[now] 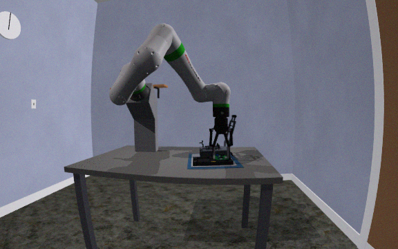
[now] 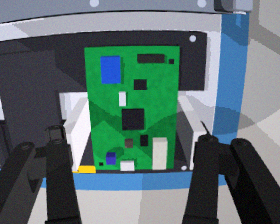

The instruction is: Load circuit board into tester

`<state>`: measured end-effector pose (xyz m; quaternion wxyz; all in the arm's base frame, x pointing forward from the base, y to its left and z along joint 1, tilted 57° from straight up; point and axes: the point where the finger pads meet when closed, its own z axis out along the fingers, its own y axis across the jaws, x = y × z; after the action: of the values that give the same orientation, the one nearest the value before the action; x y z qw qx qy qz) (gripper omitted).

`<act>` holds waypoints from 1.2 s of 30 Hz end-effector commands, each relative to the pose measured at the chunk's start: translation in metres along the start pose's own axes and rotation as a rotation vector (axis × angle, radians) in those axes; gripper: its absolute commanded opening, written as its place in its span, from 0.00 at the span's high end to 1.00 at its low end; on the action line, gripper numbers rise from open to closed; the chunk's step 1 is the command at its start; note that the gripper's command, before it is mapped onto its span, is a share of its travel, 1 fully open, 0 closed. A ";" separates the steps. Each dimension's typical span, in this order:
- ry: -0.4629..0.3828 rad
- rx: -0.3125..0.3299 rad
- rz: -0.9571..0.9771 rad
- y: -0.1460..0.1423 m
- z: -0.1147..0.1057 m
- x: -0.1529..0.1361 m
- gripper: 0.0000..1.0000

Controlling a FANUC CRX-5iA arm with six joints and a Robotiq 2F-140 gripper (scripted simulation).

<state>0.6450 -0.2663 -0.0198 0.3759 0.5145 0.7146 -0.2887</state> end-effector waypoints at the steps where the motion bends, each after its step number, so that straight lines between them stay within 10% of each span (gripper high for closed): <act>1: 0.000 0.000 0.000 0.000 -0.004 0.000 0.54; 36: 0.000 0.000 0.000 0.000 -0.015 0.000 0.54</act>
<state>0.6417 -0.2554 -0.0122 0.3758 0.5145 0.7146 -0.2887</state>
